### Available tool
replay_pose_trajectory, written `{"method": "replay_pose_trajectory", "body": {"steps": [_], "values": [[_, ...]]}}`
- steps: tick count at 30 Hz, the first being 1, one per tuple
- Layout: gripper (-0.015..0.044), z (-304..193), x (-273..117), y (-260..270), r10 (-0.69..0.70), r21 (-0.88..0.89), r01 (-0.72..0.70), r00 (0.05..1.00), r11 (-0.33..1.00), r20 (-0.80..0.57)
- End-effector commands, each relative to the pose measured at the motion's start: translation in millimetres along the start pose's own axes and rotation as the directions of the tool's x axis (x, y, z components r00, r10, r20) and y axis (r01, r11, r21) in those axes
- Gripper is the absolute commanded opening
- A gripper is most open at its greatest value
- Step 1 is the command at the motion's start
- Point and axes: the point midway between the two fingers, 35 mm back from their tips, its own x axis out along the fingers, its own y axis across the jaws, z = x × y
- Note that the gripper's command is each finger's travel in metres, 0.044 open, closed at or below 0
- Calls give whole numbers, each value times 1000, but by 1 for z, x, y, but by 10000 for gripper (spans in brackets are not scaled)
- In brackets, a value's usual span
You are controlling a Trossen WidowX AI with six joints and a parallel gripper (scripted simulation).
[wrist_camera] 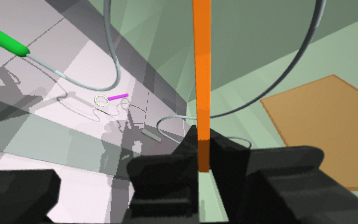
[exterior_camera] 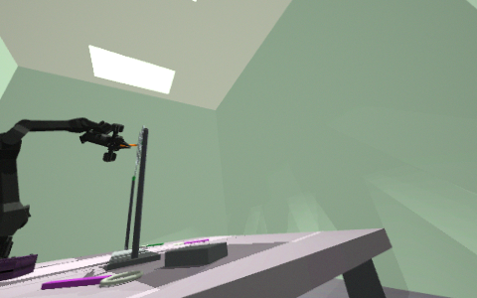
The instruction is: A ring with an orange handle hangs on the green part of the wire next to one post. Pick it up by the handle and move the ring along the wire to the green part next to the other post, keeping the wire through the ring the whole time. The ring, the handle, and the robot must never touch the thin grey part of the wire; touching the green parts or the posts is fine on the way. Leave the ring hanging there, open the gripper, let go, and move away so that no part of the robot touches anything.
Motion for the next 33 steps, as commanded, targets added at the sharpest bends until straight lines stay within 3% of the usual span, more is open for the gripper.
{"method": "replay_pose_trajectory", "body": {"steps": [1, 33], "values": [[-150, 0, 0, -2, -27, -45, 27, 1000, 999, -6], [-150, 3, -3, -14, -218, -377, 200, 976, 905, -5]]}}
